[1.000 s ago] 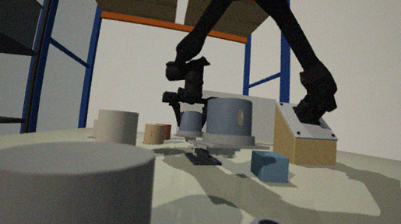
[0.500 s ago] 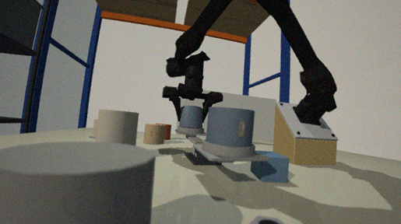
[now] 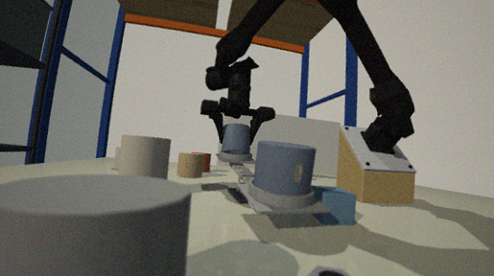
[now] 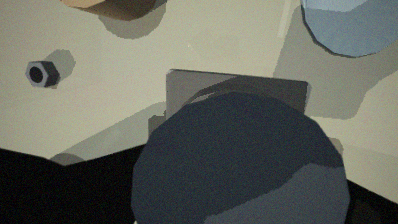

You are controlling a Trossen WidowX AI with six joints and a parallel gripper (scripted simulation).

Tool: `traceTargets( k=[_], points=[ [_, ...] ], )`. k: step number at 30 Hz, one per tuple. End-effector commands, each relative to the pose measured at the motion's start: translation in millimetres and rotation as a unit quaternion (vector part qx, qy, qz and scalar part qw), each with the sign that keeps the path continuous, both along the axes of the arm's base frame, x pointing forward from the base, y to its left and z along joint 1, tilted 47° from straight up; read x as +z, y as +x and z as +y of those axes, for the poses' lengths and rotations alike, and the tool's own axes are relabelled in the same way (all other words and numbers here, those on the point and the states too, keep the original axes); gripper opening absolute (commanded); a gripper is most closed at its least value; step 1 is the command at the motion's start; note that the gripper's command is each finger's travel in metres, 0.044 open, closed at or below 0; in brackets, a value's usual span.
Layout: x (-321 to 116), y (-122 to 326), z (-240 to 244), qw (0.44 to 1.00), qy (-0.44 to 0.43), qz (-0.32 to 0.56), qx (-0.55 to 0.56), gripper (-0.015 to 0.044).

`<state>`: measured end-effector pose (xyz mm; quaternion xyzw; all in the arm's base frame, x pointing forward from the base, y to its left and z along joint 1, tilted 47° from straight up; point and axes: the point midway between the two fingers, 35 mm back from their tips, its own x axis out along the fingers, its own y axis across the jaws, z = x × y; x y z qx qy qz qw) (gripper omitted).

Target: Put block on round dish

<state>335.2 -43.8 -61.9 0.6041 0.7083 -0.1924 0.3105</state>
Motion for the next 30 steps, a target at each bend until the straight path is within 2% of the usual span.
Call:
traceTargets(
  k=[1,30],
  points=[
    [3,6,-15,1.000,-0.015,-0.014,-0.004,0.0000],
    [30,5,-41,1.000,-0.014,-0.014,-0.004,0.0000]
  ],
)
